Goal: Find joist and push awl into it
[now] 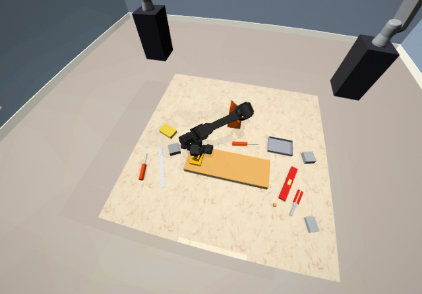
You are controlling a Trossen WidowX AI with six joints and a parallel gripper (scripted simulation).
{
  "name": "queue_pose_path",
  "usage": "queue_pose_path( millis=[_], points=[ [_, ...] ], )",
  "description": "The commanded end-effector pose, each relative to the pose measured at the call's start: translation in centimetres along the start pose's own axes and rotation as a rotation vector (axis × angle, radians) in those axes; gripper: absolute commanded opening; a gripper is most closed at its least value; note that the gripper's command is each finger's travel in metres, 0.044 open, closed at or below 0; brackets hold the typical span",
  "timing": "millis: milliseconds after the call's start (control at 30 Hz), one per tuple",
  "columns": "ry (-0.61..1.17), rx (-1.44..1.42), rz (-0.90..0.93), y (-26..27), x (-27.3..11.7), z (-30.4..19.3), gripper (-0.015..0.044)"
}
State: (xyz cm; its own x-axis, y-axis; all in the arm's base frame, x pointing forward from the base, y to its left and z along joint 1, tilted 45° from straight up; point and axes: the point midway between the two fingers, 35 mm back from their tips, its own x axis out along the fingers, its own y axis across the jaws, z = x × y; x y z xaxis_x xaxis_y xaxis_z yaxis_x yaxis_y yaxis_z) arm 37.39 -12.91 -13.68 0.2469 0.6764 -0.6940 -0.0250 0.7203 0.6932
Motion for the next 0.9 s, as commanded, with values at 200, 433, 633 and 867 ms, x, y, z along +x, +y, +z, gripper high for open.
queue_pose_path(
  millis=[200, 433, 633, 867],
  points=[
    [0.001, 0.0, 0.0, 0.1, 0.0, 0.0, 0.0],
    [0.001, -0.001, -0.003, -0.2, -2.3, 1.0, 0.0],
    [0.002, -0.001, -0.006, -0.5, -5.1, 1.8, 0.0],
    [0.004, -0.002, -0.007, -0.5, -8.4, 2.5, 0.0]
  ],
)
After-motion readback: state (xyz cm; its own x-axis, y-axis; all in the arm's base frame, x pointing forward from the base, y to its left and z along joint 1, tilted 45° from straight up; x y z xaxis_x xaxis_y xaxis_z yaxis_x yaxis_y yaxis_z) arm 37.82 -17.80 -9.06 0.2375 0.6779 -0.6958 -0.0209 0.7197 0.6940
